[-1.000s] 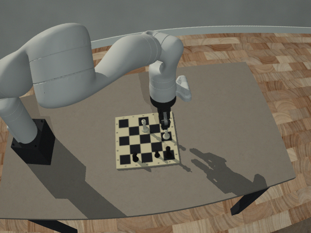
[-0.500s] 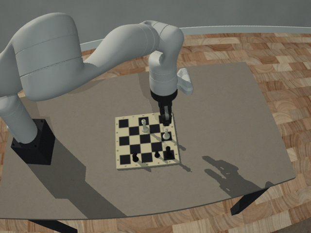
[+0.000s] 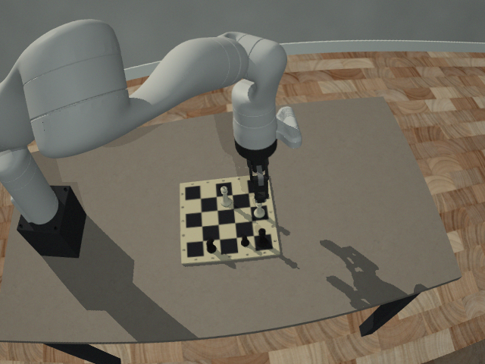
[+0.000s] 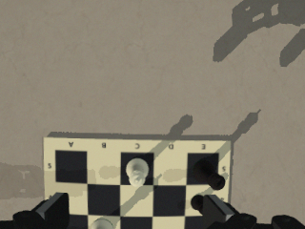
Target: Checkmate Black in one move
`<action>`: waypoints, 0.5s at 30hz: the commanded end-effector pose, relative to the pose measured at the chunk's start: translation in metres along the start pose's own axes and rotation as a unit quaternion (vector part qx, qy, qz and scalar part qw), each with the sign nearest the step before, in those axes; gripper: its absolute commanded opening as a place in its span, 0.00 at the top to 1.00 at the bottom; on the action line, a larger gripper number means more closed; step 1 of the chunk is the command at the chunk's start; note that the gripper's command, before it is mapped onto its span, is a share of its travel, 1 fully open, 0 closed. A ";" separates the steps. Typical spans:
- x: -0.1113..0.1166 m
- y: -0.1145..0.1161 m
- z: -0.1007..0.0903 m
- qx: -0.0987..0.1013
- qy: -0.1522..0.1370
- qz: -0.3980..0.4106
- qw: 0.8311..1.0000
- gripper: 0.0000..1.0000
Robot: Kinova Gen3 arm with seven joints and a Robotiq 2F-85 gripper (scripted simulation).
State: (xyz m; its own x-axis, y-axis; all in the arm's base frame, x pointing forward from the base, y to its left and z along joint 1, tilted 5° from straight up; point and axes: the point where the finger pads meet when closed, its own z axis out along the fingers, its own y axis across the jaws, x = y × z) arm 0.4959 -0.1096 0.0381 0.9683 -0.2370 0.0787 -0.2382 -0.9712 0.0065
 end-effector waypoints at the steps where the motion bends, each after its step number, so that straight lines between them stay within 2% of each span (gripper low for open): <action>1: 0.001 0.000 -0.001 0.000 0.001 0.000 1.000 0.00; 9: 0.001 0.000 -0.003 0.000 0.001 0.000 1.000 0.00; 15: 0.001 0.000 -0.017 0.000 0.001 0.000 1.000 0.00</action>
State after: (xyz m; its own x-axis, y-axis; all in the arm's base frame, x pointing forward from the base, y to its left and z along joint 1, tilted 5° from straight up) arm 0.4933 -0.1071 0.0472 0.9694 -0.2349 0.0710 -0.2358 -0.9718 0.0037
